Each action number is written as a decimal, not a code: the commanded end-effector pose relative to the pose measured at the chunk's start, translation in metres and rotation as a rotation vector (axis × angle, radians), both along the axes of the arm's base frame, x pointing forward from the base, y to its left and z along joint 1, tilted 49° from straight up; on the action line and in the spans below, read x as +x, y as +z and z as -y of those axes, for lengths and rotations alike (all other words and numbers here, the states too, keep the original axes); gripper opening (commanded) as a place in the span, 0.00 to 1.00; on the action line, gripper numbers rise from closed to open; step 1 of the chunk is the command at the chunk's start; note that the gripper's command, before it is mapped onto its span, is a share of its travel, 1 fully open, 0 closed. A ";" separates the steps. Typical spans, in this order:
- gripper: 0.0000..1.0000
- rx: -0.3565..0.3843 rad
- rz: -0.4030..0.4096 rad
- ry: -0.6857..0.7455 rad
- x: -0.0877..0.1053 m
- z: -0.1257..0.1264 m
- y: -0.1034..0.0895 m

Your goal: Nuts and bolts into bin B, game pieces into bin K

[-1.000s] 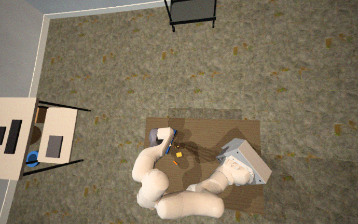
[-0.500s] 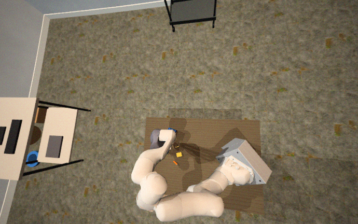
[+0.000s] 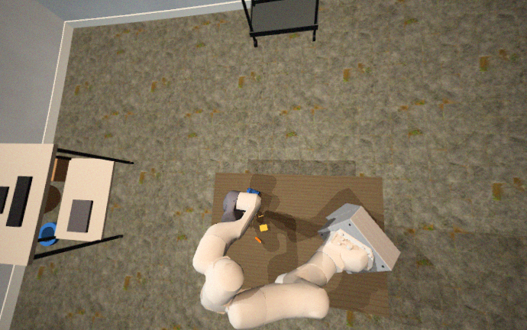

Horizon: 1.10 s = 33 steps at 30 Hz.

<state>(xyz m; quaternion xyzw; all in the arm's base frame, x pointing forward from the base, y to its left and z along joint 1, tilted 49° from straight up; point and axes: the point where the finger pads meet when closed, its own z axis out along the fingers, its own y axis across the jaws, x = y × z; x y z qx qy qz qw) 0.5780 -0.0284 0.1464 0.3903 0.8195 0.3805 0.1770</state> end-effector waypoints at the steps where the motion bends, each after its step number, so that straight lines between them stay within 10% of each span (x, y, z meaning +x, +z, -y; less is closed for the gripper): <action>1: 0.13 0.093 -0.089 -0.090 0.000 -0.001 0.002; 33: 0.13 0.387 -0.337 -0.387 0.000 -0.001 0.002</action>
